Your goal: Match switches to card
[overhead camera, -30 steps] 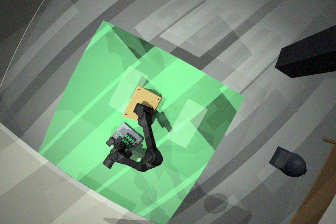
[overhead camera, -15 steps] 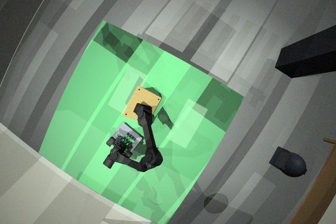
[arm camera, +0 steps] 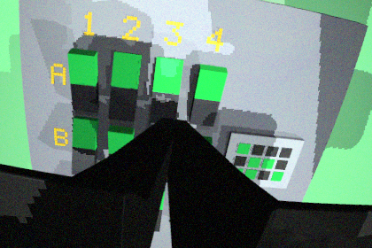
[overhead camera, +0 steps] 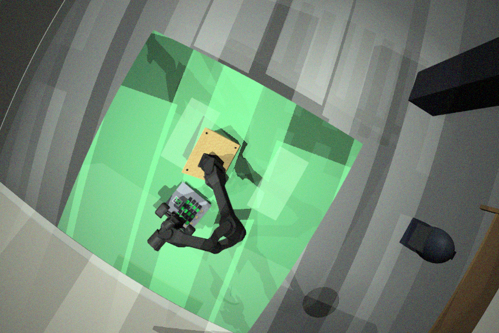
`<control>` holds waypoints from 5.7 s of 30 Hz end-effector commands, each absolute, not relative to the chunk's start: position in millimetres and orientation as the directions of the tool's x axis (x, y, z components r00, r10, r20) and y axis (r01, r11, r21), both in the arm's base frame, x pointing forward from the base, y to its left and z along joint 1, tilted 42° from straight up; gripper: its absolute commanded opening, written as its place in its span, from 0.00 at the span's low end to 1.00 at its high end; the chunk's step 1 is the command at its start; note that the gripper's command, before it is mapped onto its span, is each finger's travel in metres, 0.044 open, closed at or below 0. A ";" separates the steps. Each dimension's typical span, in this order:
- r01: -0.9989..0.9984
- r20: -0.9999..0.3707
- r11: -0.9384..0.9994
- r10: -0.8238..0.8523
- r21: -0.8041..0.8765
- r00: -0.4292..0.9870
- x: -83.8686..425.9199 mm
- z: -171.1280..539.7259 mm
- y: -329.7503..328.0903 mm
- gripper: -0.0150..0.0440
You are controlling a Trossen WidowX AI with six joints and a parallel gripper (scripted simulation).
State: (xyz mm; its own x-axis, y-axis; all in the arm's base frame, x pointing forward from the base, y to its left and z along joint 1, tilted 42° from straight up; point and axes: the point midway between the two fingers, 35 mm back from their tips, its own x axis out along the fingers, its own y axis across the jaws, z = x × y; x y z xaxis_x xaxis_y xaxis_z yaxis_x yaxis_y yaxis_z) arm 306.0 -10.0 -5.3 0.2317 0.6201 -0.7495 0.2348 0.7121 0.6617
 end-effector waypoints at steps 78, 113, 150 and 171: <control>0.219 -0.748 0.715 0.625 0.664 0.225 316.9 -50.9 4.2 0.25; 0.220 -0.749 0.717 0.614 0.661 0.249 294.5 -4.9 -32.5 0.25; 0.221 -0.748 0.715 0.625 0.664 0.223 278.0 -50.7 15.5 0.25; 0.221 -0.748 0.715 0.625 0.664 0.223 278.2 -51.3 16.0 0.25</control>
State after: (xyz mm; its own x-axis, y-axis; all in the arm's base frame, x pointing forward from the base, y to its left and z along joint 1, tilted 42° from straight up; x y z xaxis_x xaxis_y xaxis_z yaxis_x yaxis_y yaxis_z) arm 278.4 15.5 -50.7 0.2236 0.6239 -0.7489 0.2172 0.7171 0.6623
